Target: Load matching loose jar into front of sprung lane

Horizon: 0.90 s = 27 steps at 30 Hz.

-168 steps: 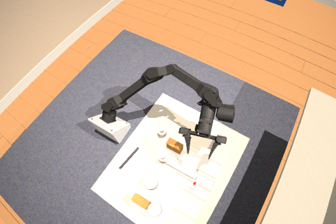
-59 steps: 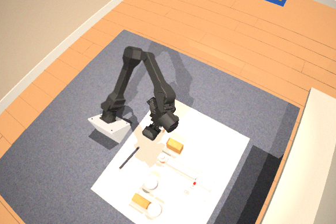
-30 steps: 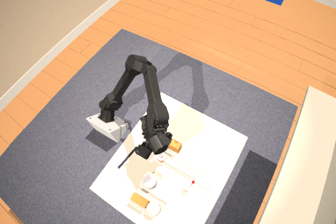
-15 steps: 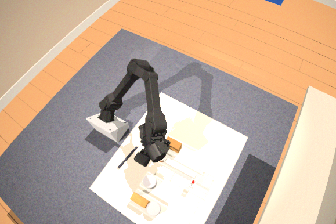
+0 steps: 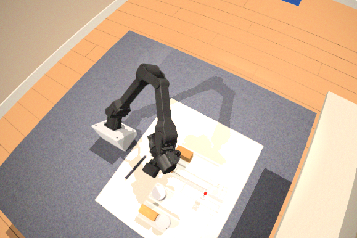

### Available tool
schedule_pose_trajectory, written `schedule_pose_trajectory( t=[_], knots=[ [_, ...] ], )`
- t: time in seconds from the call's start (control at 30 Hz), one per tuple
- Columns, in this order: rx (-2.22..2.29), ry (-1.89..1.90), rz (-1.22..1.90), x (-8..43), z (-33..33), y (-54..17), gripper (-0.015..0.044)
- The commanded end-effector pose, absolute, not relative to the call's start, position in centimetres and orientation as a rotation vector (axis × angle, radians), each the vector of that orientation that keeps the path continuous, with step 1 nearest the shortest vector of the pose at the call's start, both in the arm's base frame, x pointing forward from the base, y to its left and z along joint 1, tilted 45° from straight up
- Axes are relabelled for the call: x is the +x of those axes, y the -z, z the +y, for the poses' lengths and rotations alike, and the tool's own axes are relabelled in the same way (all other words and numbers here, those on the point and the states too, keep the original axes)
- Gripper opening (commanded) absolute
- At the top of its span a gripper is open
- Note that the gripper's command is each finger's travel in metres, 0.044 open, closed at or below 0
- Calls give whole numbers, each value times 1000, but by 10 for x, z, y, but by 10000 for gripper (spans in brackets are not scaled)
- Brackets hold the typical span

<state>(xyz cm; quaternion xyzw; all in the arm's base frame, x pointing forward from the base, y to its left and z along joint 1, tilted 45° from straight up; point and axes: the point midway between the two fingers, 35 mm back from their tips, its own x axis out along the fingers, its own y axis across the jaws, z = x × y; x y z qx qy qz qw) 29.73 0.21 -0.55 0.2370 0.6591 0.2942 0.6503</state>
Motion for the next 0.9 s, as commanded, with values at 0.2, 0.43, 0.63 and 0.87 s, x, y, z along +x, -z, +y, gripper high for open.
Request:
schedule_pose_trajectory(
  t=[0.2,0.43,0.63,0.87],
  knots=[
    [542,-666,1494,303,2,6,0],
    [542,-666,1494,305,2,6,0],
    [542,-666,1494,308,3,6,0],
    [542,-666,1494,310,3,6,0]
  ],
)
